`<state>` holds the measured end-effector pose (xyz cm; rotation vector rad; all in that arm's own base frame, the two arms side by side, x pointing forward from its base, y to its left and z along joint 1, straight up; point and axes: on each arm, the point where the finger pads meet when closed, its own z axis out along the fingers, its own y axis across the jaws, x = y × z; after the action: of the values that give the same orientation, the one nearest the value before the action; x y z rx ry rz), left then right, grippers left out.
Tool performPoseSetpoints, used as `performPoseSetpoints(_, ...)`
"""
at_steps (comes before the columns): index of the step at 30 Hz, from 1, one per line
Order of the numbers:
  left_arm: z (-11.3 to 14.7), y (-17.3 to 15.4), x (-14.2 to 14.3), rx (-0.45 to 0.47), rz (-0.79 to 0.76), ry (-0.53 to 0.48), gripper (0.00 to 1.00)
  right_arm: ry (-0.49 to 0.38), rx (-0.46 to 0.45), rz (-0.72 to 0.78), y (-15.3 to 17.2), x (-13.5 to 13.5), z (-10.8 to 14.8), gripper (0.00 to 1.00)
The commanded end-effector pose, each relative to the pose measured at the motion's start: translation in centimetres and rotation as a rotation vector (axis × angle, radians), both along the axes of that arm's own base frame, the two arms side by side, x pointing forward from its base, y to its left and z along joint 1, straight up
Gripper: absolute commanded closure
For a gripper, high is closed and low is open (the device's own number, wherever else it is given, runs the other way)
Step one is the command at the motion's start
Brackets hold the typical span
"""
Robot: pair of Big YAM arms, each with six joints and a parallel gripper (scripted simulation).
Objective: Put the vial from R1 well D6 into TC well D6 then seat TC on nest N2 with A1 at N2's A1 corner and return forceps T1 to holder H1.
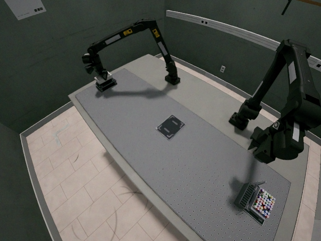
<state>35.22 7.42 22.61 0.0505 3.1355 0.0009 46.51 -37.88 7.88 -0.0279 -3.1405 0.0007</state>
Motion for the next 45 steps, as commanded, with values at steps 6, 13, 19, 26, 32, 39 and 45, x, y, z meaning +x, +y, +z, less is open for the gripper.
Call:
performPoseSetpoints(6, 1.2, 0.2, 0.8, 0.007, 0.017, -0.03, 0.76, -0.011, -0.006, -0.003, -0.3, 0.3, -0.2, 1.0)
performPoseSetpoints(13, 1.2, 0.2, 0.8, 0.007, 0.017, -0.03, 0.76, -0.011, -0.006, -0.003, -0.2, 0.2, -0.3, 1.0)
performPoseSetpoints(19, 1.2, 0.2, 0.8, 0.007, 0.017, -0.03, 0.76, -0.006, -0.002, -0.003, -0.2, 0.1, -0.6, 1.0)
performPoseSetpoints(26, 1.2, 0.2, 0.8, 0.007, 0.017, -0.03, 0.76, -0.011, -0.006, -0.003, -0.3, 0.1, -0.4, 1.0)
performPoseSetpoints(32, 1.2, 0.2, 0.8, 0.007, 0.017, -0.03, 0.76, -0.013, -0.008, -0.003, -0.5, 0.3, -0.5, 1.0)
performPoseSetpoints(39, 1.2, 0.2, 0.8, 0.007, 0.017, -0.03, 0.76, -0.007, -0.003, -0.003, -0.3, 0.0, -0.8, 1.0)
performPoseSetpoints(45, 1.2, 0.2, 0.8, 0.007, 0.017, -0.03, 0.76, -0.012, -0.007, -0.003, -0.5, 0.1, -0.7, 1.0)
